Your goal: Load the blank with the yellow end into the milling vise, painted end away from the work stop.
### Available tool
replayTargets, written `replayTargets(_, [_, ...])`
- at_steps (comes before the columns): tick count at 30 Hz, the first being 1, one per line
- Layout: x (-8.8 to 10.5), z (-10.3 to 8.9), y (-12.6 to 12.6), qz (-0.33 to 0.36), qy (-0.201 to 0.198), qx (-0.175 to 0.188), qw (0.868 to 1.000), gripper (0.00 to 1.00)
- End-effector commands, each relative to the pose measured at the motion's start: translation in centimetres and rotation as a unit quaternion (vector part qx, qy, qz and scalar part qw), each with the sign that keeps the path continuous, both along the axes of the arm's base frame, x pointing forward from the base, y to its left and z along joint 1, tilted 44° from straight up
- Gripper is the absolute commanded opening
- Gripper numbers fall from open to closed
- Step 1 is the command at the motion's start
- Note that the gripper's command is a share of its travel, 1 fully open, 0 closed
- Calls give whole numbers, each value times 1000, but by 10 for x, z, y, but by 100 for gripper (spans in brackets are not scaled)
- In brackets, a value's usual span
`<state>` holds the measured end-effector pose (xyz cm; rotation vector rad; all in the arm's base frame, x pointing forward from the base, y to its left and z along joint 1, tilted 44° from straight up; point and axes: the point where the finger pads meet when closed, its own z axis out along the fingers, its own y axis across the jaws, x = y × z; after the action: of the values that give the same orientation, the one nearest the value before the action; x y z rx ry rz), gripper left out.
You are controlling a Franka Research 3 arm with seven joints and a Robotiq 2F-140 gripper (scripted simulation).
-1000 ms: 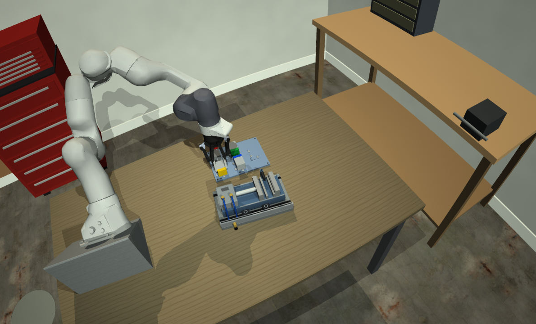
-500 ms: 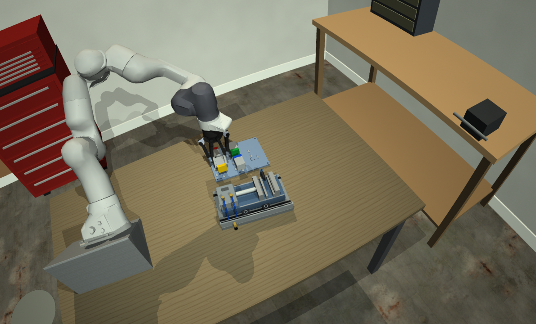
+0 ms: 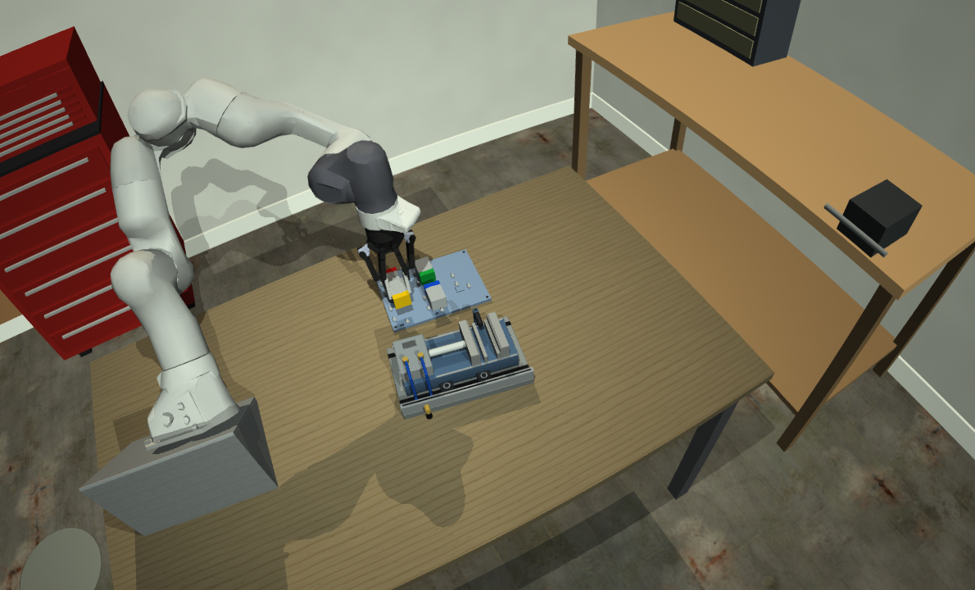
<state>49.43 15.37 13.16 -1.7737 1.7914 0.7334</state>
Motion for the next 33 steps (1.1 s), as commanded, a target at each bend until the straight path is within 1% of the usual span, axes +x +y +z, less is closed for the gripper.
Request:
replayTargets(1, [-1, 7, -5, -2, 7, 1, 1000, 0])
replayTargets(10, [-1, 7, -5, -2, 7, 1, 1000, 0])
replayTargets(15, [-1, 27, -25, -2, 7, 1, 1000, 0])
replayTargets(27, [-1, 27, -25, -2, 7, 1, 1000, 0])
replayTargets(32, [0, 58, -54, -2, 7, 1, 1000, 0])
replayTargets(33, [0, 58, -54, -2, 7, 1, 1000, 0])
